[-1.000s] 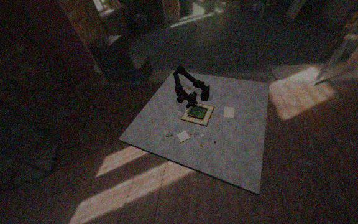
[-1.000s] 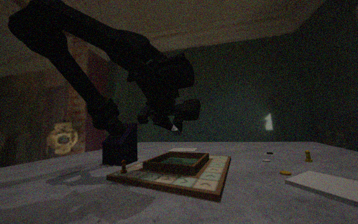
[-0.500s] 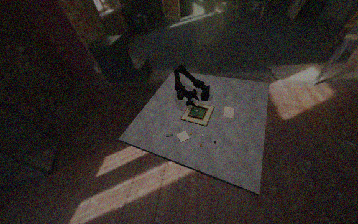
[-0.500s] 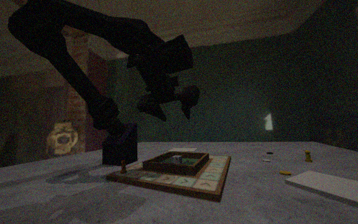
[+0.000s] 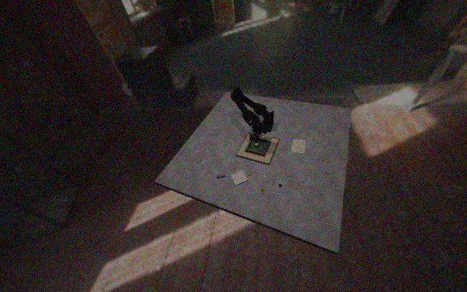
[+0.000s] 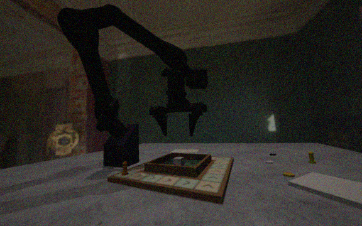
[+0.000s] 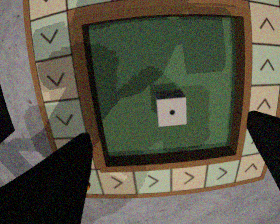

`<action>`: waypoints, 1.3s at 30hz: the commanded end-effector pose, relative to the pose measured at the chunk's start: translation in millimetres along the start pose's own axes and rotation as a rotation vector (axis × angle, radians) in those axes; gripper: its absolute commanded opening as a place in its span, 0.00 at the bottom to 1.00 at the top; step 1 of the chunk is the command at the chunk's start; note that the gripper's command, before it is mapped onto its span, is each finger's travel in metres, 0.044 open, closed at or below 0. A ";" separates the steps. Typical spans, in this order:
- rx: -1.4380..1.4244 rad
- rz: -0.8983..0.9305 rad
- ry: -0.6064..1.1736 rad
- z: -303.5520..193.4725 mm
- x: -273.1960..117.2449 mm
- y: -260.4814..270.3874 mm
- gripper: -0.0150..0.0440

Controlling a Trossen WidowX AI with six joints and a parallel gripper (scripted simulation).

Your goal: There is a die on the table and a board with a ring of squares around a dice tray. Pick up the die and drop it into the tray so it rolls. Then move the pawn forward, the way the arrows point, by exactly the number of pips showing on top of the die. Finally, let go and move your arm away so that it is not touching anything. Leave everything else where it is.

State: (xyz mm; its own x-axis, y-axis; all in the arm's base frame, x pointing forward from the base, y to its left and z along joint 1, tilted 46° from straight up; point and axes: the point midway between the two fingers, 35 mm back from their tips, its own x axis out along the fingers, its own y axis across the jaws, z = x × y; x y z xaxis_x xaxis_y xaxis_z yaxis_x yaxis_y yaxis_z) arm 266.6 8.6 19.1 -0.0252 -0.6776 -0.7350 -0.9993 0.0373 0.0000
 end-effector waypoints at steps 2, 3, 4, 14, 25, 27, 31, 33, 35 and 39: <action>0.077 0.001 -0.009 -7.5 -0.1 2.6 0.91; 0.171 -0.002 -0.008 -15.6 -0.1 6.3 0.87; 0.288 -0.005 -0.007 -25.3 0.1 11.2 0.82; 1.469 -0.051 0.006 -101.4 12.9 76.0 0.59; 1.995 -0.086 0.007 -118.9 23.8 109.3 0.59; 1.995 -0.086 0.007 -118.9 23.8 109.3 0.59; 1.995 -0.086 0.007 -117.8 23.9 108.9 0.59; 1.995 -0.086 0.007 -117.2 23.9 108.7 0.59; 1.995 -0.086 0.007 -117.2 23.9 108.7 0.59; 1.995 -0.086 0.007 -116.9 24.8 108.6 0.59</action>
State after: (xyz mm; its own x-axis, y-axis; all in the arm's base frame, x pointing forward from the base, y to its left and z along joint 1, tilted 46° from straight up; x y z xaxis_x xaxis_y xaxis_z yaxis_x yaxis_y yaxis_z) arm 155.4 -88.9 80.9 0.0067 -0.7216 -0.6923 0.4229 0.6294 -0.6520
